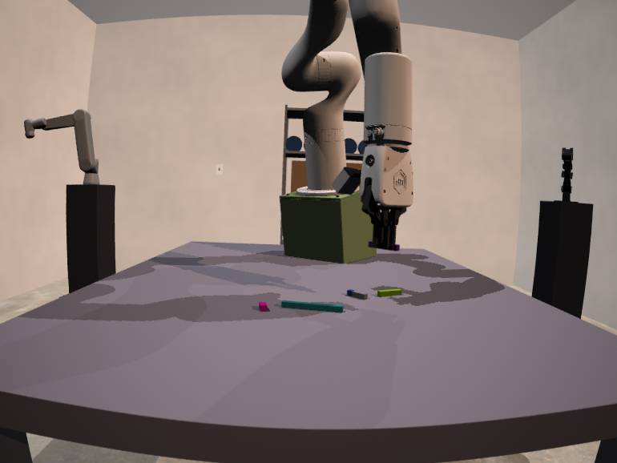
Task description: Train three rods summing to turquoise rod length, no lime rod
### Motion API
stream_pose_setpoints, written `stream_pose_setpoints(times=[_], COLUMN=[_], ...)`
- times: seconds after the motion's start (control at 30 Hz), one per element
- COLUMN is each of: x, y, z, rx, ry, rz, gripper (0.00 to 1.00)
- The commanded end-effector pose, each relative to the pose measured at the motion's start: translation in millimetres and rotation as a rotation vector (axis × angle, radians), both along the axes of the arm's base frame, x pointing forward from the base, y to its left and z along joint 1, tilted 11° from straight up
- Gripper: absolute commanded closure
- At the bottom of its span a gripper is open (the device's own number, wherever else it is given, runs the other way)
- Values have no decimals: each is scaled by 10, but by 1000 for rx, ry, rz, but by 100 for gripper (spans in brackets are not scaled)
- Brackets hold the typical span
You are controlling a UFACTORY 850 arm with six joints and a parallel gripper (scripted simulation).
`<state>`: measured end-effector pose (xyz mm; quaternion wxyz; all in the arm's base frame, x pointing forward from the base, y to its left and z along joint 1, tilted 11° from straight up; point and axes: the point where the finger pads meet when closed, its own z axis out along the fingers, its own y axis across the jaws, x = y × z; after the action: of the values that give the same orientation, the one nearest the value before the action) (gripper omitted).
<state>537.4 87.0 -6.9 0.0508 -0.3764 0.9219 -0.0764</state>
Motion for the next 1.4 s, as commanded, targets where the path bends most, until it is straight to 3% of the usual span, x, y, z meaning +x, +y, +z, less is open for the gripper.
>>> stream_pose_setpoints(times=[0.0, 0.53, 0.83, 1.37], x=[16, 100, 120, 121], y=[-6, -71, -86, -86], z=[-72, -676, -817, -823], rx=[0, 0, 0, 0], ry=[-5, -5, -5, -5], rz=[0, 0, 0, 0], gripper=[96, 96, 96, 96])
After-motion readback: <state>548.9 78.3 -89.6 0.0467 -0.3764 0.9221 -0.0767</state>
